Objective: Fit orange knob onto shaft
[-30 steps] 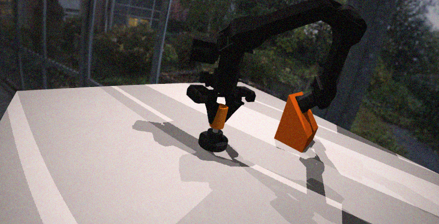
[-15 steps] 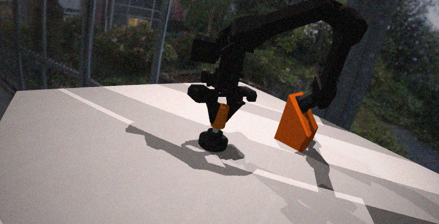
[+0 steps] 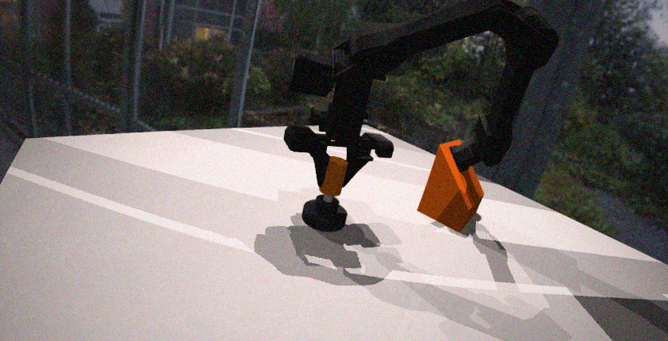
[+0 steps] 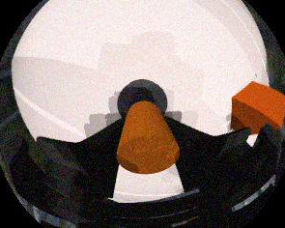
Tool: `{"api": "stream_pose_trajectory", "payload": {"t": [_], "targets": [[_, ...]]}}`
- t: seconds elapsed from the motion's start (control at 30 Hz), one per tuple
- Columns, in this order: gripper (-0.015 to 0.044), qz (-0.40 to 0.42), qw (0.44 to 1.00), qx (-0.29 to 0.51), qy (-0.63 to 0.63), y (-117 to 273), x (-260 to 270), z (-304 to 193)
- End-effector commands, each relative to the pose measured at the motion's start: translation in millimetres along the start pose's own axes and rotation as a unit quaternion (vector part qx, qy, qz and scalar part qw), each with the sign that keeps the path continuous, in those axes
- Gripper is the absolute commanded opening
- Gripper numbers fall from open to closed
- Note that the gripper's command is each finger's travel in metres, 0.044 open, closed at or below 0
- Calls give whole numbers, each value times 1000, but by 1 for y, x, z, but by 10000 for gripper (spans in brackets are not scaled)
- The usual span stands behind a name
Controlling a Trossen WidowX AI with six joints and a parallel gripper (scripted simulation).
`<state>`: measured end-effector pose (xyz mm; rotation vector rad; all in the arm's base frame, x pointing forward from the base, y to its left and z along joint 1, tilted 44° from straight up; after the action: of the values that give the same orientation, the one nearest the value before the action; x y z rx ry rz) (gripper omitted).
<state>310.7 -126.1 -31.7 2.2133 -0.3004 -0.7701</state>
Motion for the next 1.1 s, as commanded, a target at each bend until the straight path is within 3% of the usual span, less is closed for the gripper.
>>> {"api": "stream_pose_trajectory", "payload": {"t": [0.0, 0.47, 0.7, 1.07], "targets": [[0, 1, 1000, 0, -3, -1, 0, 1], [0, 1, 1000, 0, -3, 3, -1, -2], [0, 1, 995, 0, -102, 3, 2, -2], [0, 1, 994, 0, -108, 0, 0, -1]]}}
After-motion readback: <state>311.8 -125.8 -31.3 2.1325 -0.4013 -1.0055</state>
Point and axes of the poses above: the point midway between the two fingers, 35 mm back from their tips, its own y axis back along the fingers, its own x axis across the jaws, z = x × y, the point moved 10 cm from there along y, back along the fingers, and after that the axes turned 14 degrees about -y, right-handed, at the moved point
